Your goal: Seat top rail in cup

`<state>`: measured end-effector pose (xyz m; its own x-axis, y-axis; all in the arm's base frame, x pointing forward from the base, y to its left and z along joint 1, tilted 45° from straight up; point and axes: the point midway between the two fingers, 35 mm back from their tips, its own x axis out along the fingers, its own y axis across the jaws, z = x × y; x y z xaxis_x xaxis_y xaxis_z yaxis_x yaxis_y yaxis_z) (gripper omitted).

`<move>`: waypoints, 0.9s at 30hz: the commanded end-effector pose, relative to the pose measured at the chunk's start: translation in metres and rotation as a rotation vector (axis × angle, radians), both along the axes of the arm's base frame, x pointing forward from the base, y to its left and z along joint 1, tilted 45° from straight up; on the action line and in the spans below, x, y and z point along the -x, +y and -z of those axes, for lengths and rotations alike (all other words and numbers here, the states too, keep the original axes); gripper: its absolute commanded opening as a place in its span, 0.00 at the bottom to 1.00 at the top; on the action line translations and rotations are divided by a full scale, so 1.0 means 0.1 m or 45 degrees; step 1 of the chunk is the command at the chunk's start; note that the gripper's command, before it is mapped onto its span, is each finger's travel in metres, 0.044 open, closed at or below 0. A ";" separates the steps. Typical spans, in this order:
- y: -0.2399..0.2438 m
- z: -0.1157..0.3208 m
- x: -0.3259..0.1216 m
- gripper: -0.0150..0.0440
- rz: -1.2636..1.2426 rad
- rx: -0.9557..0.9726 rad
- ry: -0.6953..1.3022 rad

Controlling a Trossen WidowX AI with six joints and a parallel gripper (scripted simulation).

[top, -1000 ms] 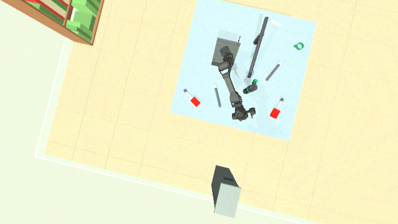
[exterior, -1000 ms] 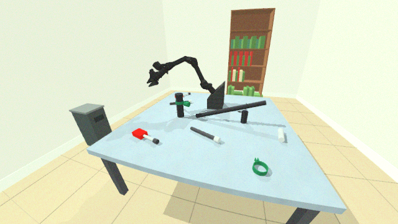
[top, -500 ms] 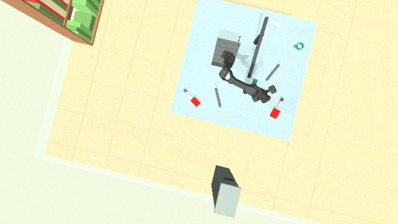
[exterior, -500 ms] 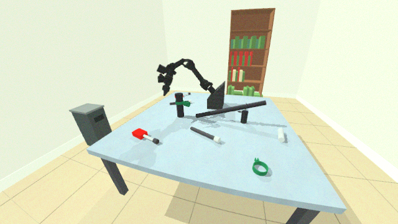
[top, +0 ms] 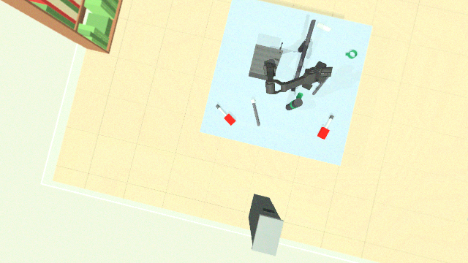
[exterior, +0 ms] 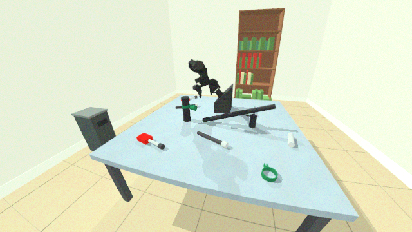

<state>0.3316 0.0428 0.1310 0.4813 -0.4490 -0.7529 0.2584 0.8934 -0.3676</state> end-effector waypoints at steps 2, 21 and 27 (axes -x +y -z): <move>0.34 0.35 0.44 1.00 -0.172 0.280 0.140; 0.14 0.22 0.56 1.00 -0.653 0.771 0.450; -0.25 -0.06 0.48 1.00 -0.948 1.052 0.739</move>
